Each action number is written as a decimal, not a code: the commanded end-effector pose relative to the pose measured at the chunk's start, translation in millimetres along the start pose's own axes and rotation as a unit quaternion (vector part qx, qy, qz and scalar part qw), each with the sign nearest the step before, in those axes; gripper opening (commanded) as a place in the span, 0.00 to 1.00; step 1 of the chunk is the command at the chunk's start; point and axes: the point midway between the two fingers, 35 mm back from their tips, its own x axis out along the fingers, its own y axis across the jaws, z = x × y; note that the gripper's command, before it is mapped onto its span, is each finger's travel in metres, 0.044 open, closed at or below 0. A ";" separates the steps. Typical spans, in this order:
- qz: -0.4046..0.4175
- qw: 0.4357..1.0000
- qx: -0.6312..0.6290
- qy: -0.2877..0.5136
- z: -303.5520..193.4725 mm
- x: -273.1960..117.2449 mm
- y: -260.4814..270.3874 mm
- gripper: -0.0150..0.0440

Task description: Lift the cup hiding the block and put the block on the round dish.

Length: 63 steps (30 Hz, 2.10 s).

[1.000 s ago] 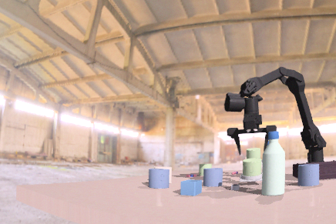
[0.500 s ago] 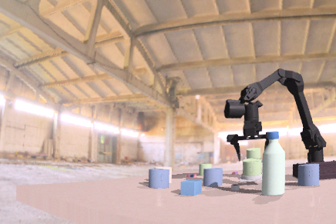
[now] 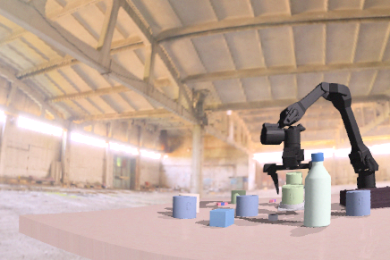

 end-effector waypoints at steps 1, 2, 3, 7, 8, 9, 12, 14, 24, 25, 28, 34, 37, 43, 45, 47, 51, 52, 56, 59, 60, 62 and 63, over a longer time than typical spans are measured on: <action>0.000 1.000 -0.002 -0.001 0.1 7.0 0.6 1.00; 0.000 1.000 -0.002 -0.001 0.0 8.6 0.7 1.00; 0.000 1.000 -0.002 -0.001 -0.1 10.2 0.9 1.00; 0.001 1.000 -0.002 -0.001 -0.4 16.5 1.4 1.00; 0.001 1.000 -0.002 -0.001 -0.4 17.8 1.5 1.00; 0.001 1.000 -0.002 -0.001 -0.5 18.5 1.6 1.00; 0.001 1.000 -0.002 -0.001 -0.5 18.8 1.6 0.91; 0.001 1.000 -0.002 -0.001 -0.5 18.8 1.6 0.82; 0.001 1.000 -0.002 -0.001 -0.3 17.6 1.4 0.58; 0.001 1.000 -0.002 -0.001 -0.2 16.8 1.2 0.53; 0.000 1.000 -0.002 -0.001 0.2 13.4 0.5 0.40; 0.000 1.000 -0.002 -0.001 1.0 6.1 -1.0 0.25; 0.000 1.000 -0.002 -0.001 1.3 2.4 -1.6 0.25; 0.000 1.000 -0.002 -0.001 2.0 -5.1 -2.8 0.25; 0.000 1.000 -0.002 -0.001 2.2 -7.6 -3.1 0.25; 0.000 1.000 -0.002 -0.001 2.4 -10.1 -3.4 0.25; 0.000 1.000 -0.002 -0.001 2.7 -15.1 -4.0 0.25; 0.000 1.000 -0.002 -0.001 2.8 -16.4 -4.2 0.25; 0.000 1.000 -0.002 -0.002 3.0 -21.4 -4.6 0.25; 0.000 1.000 -0.002 -0.002 3.2 -25.2 -4.9 0.25; 0.000 1.000 -0.002 -0.002 3.2 -26.5 -5.0 0.25; 0.000 1.000 -0.002 -0.002 3.3 -29.1 -5.2 0.25; 0.000 1.000 -0.002 -0.002 3.4 -30.3 -5.3 0.25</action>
